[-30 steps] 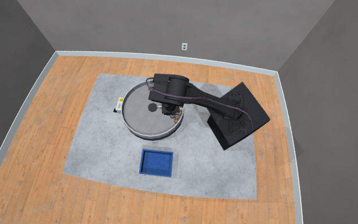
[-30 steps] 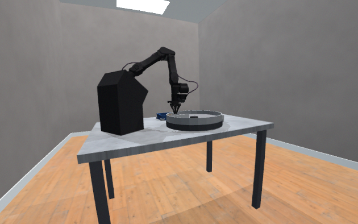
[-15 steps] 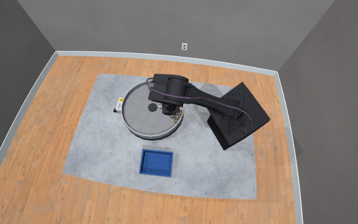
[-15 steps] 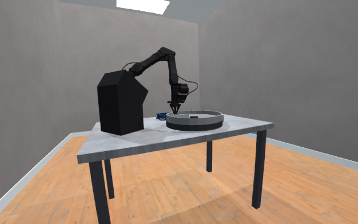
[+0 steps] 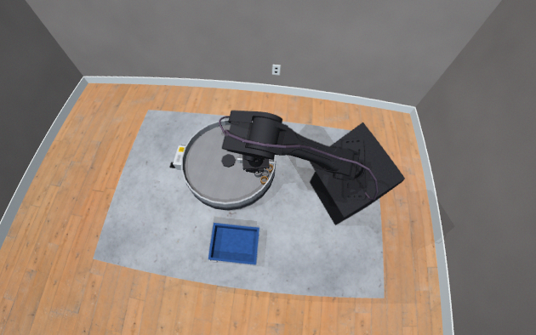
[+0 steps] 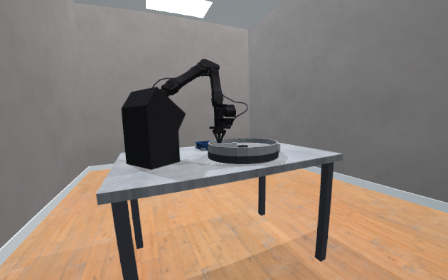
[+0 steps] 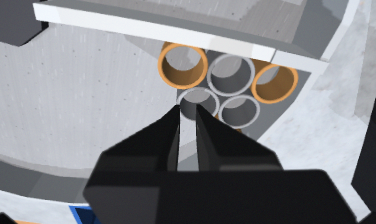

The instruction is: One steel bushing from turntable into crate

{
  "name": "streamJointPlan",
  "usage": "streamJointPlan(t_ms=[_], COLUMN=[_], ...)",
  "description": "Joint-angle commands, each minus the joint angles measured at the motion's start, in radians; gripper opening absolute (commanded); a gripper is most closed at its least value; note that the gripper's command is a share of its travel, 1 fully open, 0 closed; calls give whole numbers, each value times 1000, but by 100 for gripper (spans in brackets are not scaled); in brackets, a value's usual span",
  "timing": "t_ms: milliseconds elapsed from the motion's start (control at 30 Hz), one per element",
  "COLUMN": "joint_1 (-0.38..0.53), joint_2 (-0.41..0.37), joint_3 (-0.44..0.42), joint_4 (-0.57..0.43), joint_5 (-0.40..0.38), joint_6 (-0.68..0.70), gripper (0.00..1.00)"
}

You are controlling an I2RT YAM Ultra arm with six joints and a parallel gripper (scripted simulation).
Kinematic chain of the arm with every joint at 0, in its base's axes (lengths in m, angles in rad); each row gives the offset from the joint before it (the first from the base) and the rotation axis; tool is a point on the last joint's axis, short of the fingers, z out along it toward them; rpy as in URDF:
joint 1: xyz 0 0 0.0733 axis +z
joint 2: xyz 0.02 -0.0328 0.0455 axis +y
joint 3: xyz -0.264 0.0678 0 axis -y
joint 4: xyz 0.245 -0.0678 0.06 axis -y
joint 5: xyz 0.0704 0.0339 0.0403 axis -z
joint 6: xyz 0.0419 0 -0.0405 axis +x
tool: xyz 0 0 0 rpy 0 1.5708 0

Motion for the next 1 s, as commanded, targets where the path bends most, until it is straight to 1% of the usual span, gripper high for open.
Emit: streamJointPlan(t_ms=[0, 200, 367, 433, 967], joint_1=[-1, -1, 2, 3, 3], joint_2=[-20, -19, 11, 2, 2], joint_3=[33, 33, 51, 56, 58], joint_4=[12, 11, -21, -24, -25], joint_5=[14, 14, 15, 15, 15], joint_6=[6, 6, 8, 8, 7], gripper=[13, 13, 13, 13, 13])
